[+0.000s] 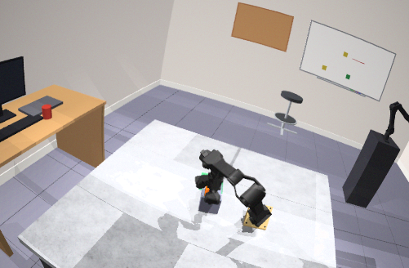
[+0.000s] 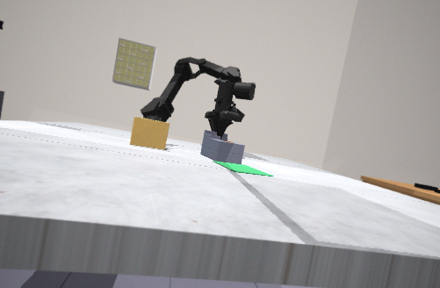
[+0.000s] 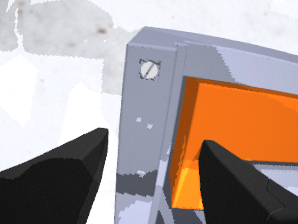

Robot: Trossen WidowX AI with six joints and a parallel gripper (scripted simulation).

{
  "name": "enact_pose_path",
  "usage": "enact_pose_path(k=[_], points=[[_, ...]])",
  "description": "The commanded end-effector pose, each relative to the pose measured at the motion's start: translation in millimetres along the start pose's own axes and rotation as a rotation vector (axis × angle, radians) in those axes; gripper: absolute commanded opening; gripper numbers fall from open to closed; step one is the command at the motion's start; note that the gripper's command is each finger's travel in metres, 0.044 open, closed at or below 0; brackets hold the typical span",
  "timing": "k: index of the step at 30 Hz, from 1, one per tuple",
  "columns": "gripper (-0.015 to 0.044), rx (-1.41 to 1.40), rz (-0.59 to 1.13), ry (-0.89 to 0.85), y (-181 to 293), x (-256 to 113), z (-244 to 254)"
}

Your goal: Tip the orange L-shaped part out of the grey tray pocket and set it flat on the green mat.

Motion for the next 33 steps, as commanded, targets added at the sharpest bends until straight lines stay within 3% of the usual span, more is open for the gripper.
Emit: enact_pose_path(k=[1,15,33], points=[[0.0180,-0.001,-0.002,0.000,-1,6,1],[0.0180,-0.001,-0.003,-0.002,0,28,2],[0.0180,-0.001,-0.003,-0.002,-3,16,12]])
Point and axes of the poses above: the point midway between the two fingers, 35 mm back from their tips, its own x axis out along the fingers, its own z axis across the jaws, y = z × x, the point moved 1 cm from there along -x, back along the fingers, and after that the axes turned 13 degrees about -x, right-handed, at the moved point
